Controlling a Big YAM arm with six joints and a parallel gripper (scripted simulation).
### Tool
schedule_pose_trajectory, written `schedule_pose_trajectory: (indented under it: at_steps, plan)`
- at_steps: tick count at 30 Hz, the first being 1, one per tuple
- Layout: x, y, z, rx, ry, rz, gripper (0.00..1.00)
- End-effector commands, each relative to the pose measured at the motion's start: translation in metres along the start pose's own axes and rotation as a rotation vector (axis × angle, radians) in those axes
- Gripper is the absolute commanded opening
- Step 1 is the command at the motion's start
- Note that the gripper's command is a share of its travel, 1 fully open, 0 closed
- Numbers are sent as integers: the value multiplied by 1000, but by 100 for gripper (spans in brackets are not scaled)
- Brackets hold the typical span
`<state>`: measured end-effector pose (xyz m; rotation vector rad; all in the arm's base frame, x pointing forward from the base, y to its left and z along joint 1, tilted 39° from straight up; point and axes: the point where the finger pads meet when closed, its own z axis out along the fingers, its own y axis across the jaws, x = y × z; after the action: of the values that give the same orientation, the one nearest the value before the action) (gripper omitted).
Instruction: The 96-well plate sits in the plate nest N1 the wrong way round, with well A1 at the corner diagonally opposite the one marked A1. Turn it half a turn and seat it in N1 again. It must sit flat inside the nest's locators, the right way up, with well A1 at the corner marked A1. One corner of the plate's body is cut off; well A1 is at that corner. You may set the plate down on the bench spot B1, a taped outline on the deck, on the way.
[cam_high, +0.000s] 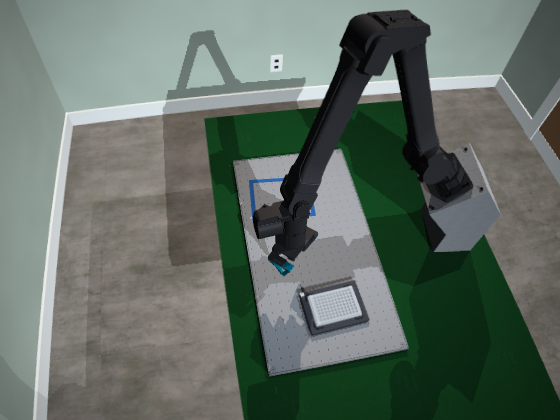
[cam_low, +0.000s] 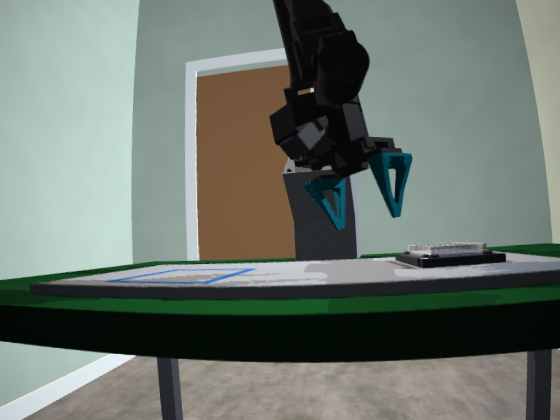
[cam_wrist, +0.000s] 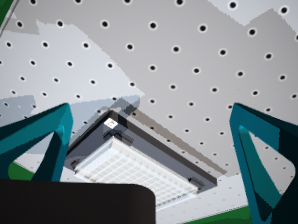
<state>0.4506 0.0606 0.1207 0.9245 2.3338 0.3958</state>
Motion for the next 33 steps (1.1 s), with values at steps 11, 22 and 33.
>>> schedule_pose_trajectory:
  at_steps: [11,22,33]
  plan:
    - [58,11,6,65,15,-290,100]
    - [102,18,2,110,-4,-557,100]
    - [153,24,-8,143,-36,-806,100]
